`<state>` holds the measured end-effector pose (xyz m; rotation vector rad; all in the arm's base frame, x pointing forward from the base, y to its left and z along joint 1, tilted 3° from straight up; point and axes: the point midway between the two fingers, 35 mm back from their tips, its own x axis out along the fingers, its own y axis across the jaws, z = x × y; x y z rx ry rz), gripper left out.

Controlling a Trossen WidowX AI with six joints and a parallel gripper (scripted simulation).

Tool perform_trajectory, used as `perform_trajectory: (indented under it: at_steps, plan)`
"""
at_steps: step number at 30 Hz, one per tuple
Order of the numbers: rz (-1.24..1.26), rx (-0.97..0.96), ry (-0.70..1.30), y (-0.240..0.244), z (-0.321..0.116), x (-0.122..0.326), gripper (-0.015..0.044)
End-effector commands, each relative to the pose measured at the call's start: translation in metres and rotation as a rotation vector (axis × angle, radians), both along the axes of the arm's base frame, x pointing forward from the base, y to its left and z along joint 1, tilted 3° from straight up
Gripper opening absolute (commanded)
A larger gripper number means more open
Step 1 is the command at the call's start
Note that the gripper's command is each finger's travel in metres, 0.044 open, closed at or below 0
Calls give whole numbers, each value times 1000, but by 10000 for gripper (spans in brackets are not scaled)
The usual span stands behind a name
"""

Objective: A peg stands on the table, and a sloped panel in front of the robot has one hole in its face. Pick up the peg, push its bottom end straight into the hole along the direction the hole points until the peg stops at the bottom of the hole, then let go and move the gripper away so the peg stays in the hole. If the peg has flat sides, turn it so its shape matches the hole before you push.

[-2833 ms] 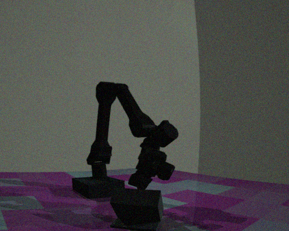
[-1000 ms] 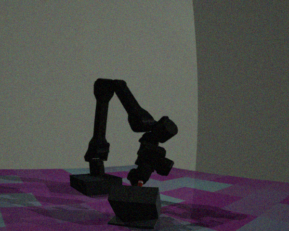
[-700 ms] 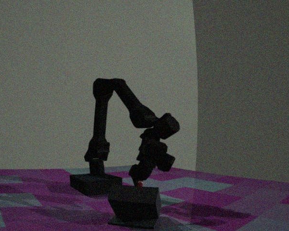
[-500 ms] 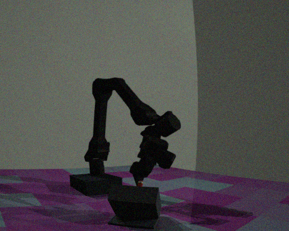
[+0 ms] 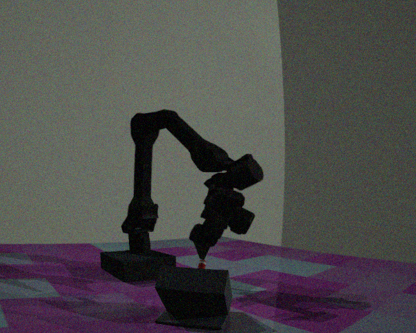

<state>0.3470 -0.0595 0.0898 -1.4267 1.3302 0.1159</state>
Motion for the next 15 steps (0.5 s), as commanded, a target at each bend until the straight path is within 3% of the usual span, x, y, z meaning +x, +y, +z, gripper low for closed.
perform_trajectory:
  at_steps: [1, 15]
  plan:
    - [-4, -2, -10, 5, 7, -2, 440]
    - [-3, -2, -9, 18, 18, -10, 440]
